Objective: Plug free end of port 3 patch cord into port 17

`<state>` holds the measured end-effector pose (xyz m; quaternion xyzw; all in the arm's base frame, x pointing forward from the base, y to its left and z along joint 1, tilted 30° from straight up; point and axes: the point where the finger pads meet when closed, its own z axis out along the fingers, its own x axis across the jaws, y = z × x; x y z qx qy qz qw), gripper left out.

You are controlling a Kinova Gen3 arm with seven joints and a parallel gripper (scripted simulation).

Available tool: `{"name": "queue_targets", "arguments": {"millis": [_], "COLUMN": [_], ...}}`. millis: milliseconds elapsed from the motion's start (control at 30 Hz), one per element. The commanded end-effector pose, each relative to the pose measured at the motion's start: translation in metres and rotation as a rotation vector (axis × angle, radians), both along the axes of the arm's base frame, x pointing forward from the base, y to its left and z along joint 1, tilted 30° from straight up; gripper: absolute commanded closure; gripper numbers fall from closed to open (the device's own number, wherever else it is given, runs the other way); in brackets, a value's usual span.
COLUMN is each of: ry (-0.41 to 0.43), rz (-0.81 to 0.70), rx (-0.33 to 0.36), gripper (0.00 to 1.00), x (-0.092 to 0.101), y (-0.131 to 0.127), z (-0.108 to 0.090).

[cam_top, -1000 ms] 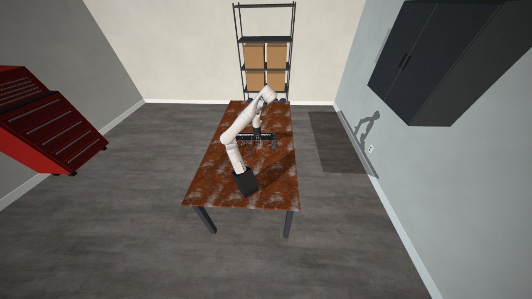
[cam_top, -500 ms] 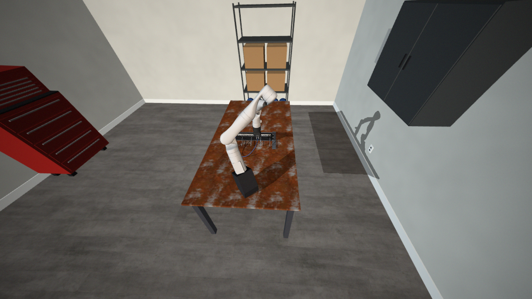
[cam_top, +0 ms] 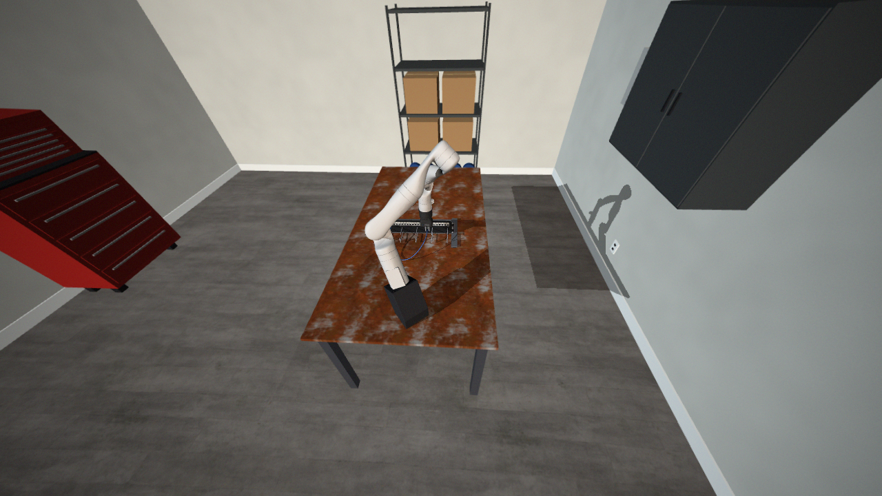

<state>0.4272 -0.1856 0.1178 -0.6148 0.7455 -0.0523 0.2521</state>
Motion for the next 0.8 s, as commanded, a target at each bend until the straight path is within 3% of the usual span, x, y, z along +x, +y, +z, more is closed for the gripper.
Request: {"name": "queue_targets", "arguments": {"millis": [0, 367, 767], "ry": [-0.001, 0.001, 0.001], "rz": [-0.001, 0.001, 0.001], "rx": [-0.001, -0.001, -0.001], "gripper": [1.0, 1.0, 1.0], "x": [0.0, 0.004, 0.022], "y": [0.0, -0.001, -0.001], "z": [0.0, -0.001, -0.007]}}
